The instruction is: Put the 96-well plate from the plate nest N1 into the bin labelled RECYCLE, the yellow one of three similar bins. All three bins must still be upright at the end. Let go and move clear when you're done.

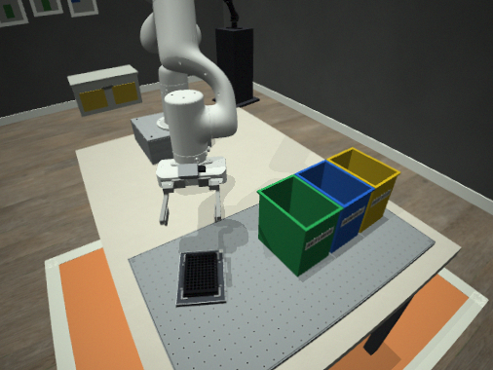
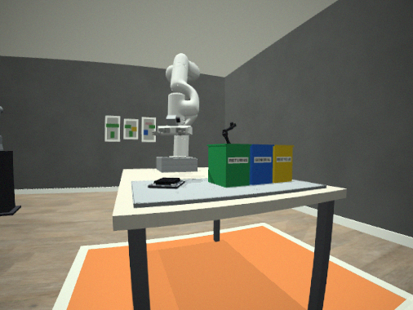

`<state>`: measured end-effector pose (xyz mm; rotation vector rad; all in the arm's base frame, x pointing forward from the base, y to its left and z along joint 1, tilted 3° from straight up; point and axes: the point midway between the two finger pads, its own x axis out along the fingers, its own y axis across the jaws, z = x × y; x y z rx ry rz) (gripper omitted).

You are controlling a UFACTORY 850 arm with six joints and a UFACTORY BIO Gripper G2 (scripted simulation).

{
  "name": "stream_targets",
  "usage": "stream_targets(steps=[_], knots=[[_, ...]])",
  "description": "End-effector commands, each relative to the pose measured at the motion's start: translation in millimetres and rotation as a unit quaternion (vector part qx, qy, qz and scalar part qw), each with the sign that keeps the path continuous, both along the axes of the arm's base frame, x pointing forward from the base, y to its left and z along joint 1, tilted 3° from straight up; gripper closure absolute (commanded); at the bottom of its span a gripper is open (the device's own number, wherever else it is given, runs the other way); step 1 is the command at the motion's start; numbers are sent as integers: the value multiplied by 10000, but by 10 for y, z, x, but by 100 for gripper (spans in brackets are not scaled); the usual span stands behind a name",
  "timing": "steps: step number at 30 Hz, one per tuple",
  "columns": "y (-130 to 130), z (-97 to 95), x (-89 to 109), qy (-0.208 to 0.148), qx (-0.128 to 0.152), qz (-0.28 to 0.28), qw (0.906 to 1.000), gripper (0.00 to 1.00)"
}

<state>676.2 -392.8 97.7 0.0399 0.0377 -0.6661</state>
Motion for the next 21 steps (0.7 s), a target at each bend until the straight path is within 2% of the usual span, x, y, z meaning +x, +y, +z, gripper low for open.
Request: stream_targets(steps=[1, 6, 21], knots=[[-7, 10, 6, -9, -4, -1, 10000, 63], [-7, 10, 6, -9, -4, -1, 10000, 63], [4, -223, 1, -8, -4, -1, 10000, 63]])
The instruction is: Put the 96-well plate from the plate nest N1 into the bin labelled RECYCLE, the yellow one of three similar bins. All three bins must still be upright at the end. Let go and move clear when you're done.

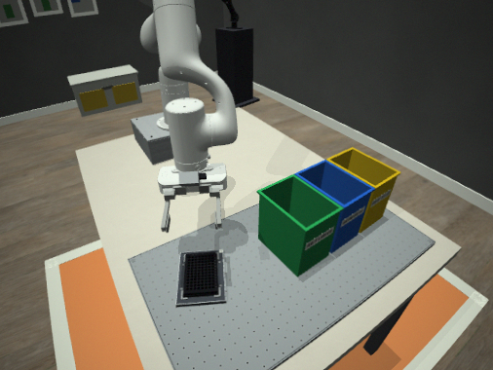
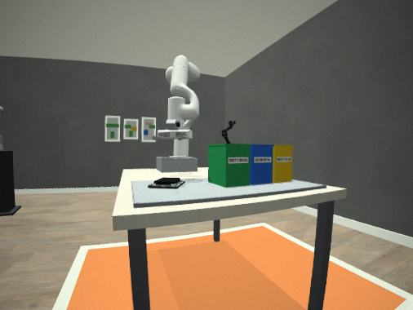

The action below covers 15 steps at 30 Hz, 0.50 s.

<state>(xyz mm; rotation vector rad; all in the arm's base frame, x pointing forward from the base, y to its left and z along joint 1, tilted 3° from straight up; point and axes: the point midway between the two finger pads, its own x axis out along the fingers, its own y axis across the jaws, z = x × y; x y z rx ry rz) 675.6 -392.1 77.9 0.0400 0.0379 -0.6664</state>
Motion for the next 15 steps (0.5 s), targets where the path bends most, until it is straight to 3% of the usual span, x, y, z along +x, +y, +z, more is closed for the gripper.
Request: stream_targets(steps=[1, 15], knots=[[-3, -25, 7, -10, -5, 0, 10000, 63], [9, -258, 2, -10, -5, 0, 10000, 63]])
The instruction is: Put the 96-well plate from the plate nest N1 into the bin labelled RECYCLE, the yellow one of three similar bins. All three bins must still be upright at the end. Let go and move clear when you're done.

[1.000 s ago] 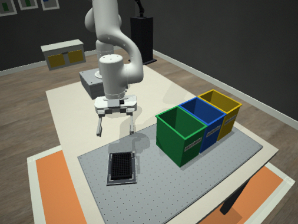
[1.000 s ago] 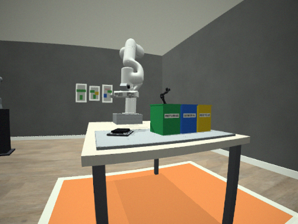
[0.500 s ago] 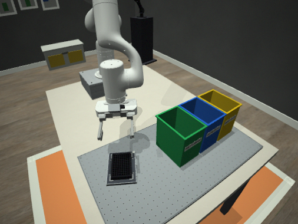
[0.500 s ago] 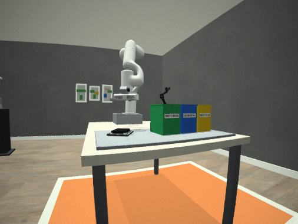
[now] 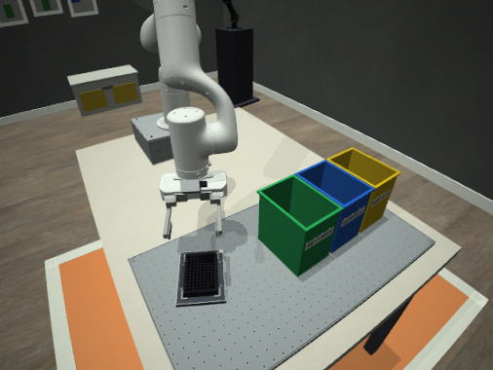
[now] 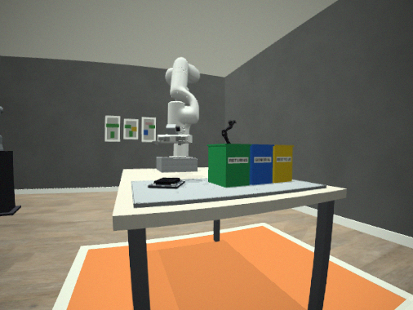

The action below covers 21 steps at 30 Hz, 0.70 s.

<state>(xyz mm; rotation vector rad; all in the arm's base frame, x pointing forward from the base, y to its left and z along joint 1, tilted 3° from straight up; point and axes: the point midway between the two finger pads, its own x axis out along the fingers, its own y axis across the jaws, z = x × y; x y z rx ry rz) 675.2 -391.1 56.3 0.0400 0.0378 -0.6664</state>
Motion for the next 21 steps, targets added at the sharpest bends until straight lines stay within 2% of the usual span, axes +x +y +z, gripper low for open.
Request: stream_targets(steps=[1, 21], knots=[[-1, -59, 6, -9, -5, 0, 10000, 63], [12, -325, 0, -9, -5, 0, 10000, 63]])
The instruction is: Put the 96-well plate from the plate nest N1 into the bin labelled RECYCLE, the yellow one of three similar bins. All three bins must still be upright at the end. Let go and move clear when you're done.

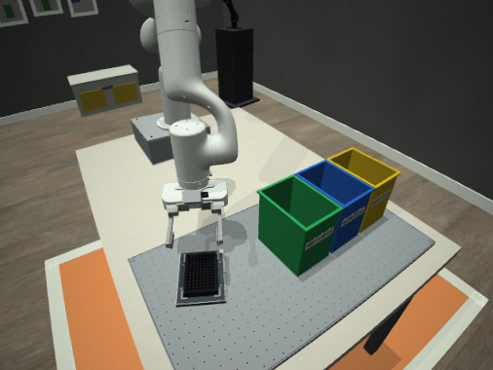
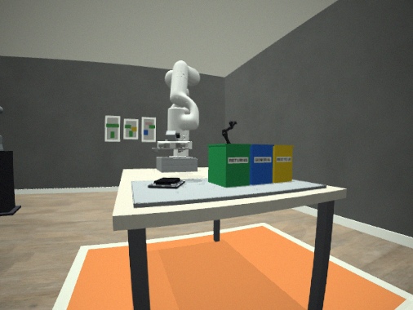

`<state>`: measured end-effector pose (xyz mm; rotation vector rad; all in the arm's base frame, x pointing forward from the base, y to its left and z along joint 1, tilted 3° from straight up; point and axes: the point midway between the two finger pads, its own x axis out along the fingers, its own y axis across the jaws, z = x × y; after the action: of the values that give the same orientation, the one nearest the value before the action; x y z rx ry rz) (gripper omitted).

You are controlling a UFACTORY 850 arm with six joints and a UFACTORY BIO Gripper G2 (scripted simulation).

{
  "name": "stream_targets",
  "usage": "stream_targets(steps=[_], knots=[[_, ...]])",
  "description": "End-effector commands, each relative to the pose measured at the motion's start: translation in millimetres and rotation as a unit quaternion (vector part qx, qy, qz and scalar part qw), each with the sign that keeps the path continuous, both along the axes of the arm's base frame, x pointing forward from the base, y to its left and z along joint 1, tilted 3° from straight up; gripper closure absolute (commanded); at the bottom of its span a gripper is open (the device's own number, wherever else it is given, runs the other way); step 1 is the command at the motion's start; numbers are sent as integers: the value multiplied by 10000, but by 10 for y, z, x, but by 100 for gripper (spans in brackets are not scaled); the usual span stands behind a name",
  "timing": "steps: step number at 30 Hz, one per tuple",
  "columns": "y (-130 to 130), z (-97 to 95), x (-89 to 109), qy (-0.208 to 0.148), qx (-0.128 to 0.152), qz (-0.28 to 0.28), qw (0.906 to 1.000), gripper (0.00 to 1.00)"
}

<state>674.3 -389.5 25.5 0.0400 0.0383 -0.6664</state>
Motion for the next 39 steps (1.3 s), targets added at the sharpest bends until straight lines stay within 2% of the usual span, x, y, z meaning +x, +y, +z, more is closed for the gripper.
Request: stream_targets(steps=[1, 39], knots=[[-3, -35, 9, -11, -6, 0, 10000, 63], [24, -601, -3, -11, -6, 0, 10000, 63]])
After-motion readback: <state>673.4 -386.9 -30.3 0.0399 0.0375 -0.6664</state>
